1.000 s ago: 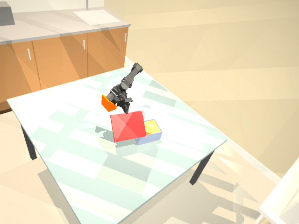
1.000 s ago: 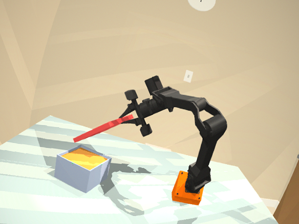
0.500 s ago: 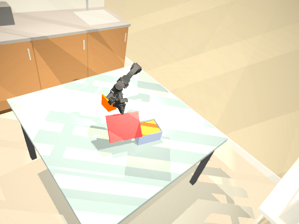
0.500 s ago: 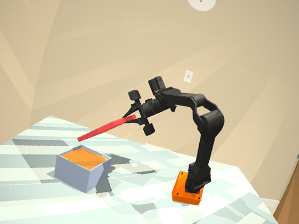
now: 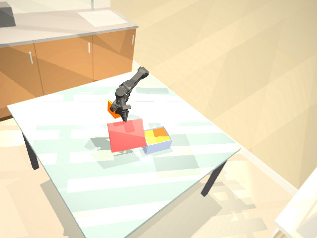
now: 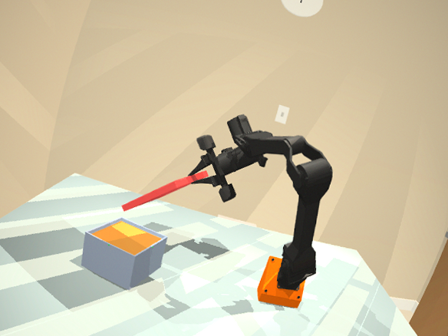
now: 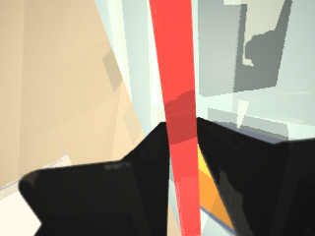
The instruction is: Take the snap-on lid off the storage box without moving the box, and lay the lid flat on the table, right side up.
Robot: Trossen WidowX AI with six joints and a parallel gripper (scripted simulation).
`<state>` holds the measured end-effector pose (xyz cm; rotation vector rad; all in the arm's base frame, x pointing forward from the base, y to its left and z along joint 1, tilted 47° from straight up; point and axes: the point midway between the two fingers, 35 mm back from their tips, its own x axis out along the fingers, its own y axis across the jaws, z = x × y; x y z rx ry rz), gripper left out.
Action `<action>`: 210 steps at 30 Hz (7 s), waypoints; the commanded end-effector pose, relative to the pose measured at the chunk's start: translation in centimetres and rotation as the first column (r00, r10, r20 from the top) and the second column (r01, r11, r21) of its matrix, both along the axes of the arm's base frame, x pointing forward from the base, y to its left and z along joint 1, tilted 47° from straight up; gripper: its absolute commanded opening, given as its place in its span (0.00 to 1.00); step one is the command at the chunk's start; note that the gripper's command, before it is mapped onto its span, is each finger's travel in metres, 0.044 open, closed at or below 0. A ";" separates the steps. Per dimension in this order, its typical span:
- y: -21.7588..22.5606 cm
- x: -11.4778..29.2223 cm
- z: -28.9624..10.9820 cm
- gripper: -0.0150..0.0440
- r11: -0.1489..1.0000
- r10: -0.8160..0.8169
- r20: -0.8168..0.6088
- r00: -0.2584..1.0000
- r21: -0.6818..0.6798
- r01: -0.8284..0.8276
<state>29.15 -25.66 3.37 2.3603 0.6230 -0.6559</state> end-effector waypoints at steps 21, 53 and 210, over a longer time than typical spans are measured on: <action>-3.3 -1.9 -2.9 0.25 1.000 -0.002 0.008 1.000 -0.009 0.002; -7.4 -4.5 -7.1 0.25 1.000 -0.002 0.007 1.000 -0.015 0.002; -0.4 -4.6 -16.8 0.25 1.000 -0.002 0.010 1.000 -0.015 0.002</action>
